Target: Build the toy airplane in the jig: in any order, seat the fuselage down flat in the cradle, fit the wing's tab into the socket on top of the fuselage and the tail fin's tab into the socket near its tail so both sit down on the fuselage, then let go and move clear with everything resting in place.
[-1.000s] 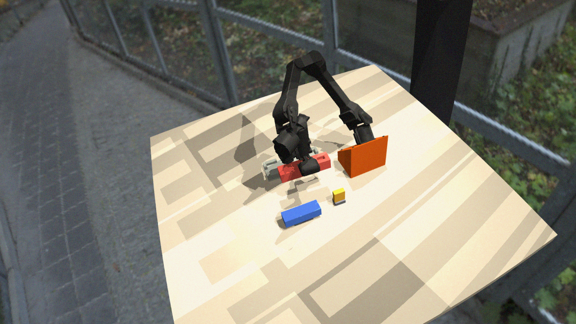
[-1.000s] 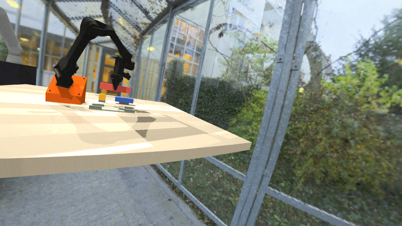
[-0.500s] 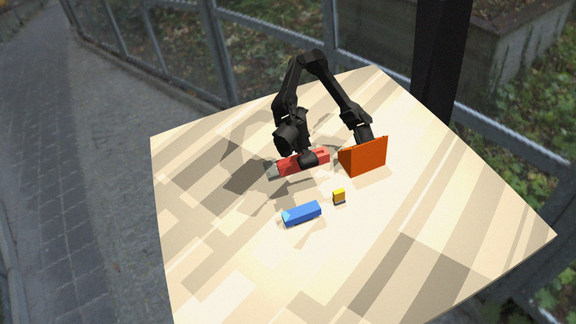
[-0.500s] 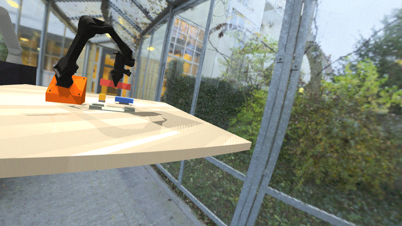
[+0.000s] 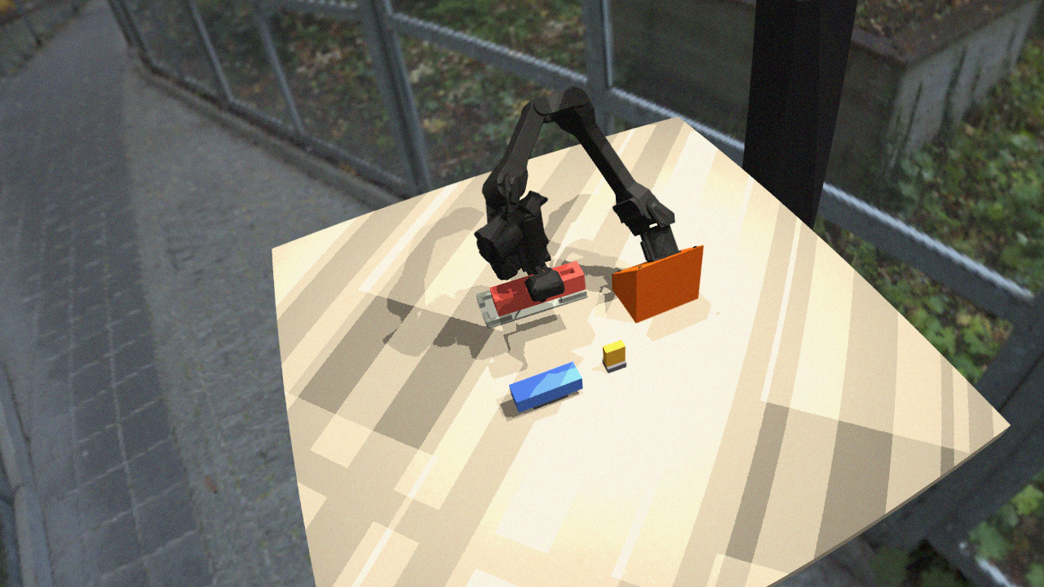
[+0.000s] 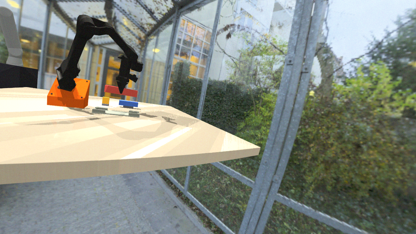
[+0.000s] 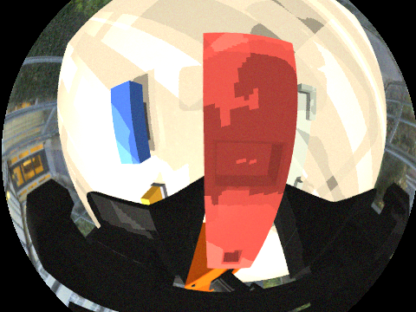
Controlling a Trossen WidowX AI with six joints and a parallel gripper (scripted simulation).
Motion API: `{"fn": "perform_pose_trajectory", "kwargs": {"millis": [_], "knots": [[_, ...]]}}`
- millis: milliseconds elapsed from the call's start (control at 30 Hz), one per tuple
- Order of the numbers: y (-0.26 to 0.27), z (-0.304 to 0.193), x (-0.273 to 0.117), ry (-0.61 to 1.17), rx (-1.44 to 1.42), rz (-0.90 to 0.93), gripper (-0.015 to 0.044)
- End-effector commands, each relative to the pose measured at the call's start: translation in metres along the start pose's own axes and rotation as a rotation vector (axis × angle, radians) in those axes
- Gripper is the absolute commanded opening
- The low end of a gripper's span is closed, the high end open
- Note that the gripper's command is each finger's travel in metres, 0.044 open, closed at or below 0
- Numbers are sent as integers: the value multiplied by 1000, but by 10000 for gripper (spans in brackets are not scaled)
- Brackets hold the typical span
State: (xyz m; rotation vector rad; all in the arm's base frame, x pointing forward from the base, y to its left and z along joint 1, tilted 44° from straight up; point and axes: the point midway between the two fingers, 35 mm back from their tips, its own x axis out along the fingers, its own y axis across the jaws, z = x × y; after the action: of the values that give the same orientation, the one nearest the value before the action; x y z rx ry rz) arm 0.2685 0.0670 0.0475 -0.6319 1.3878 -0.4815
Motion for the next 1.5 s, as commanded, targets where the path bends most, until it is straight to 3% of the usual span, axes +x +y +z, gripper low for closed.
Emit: {"fn": "perform_pose_trajectory", "kwargs": {"millis": [0,1000,1233,1467], "knots": [[-13,3,4,-12,-4,2,0],[-93,0,41,-11,-13,-31,0],[-94,0,41,-11,-13,-31,184],[-94,0,41,-11,-13,-31,196]]}}
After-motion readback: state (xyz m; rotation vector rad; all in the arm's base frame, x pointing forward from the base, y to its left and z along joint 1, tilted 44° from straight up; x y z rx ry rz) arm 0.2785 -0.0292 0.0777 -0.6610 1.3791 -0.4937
